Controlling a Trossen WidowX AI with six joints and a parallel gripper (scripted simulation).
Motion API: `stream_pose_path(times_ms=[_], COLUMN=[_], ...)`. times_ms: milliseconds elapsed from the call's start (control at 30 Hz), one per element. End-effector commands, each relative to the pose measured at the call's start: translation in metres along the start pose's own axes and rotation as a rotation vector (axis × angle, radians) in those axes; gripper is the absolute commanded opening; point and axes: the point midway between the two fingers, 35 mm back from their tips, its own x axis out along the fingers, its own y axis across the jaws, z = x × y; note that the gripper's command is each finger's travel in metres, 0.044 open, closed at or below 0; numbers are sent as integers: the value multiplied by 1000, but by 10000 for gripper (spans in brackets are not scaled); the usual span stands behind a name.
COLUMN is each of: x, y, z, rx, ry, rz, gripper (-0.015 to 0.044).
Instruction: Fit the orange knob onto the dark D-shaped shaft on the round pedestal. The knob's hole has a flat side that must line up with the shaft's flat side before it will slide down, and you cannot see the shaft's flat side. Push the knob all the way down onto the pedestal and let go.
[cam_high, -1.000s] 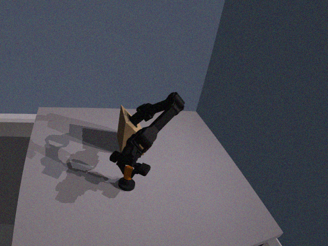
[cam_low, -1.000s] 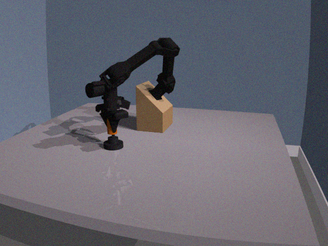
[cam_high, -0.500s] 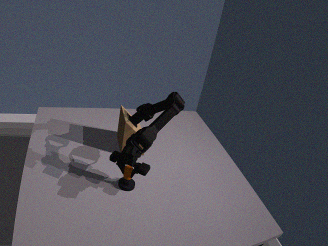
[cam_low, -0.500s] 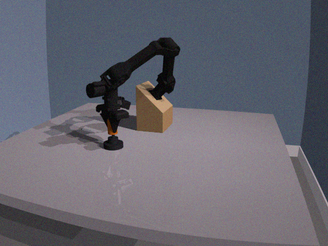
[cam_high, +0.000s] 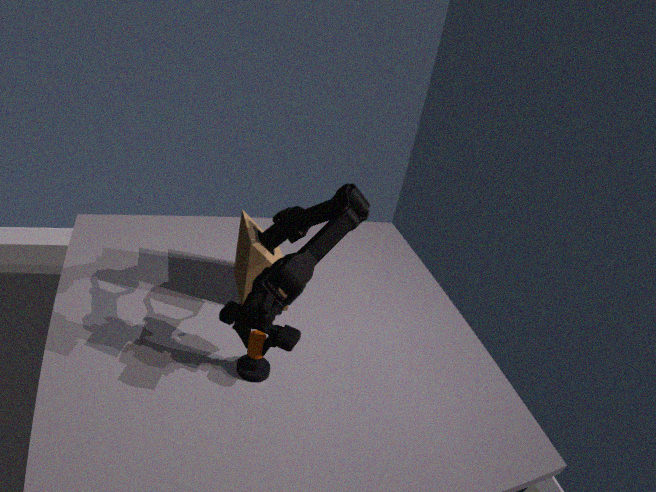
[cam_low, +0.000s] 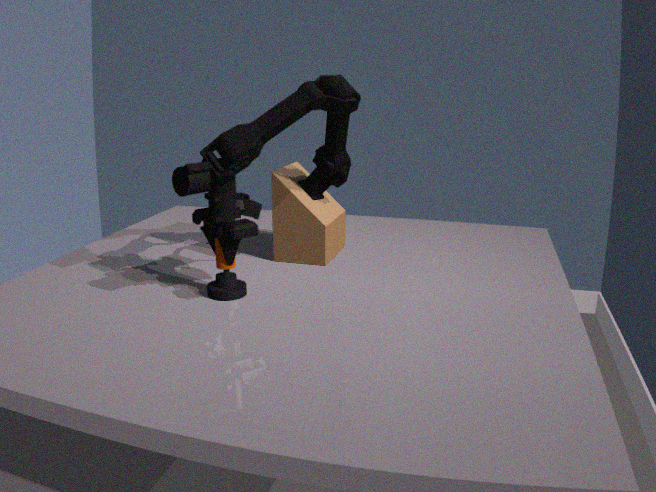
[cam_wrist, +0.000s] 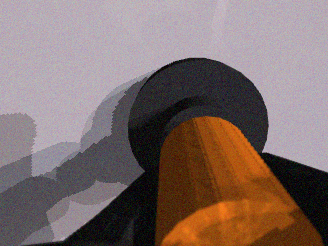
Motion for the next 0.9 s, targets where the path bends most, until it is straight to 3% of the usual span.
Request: stream_pose_path(times_ms=[0,167,867], x=[-4,-5,-3], y=[-2,-2,-1], z=[-2,-3,-5], rx=[4,176,1568], ry=[6,6,1], rz=[-5,-6,-10], gripper=[0,0,0])
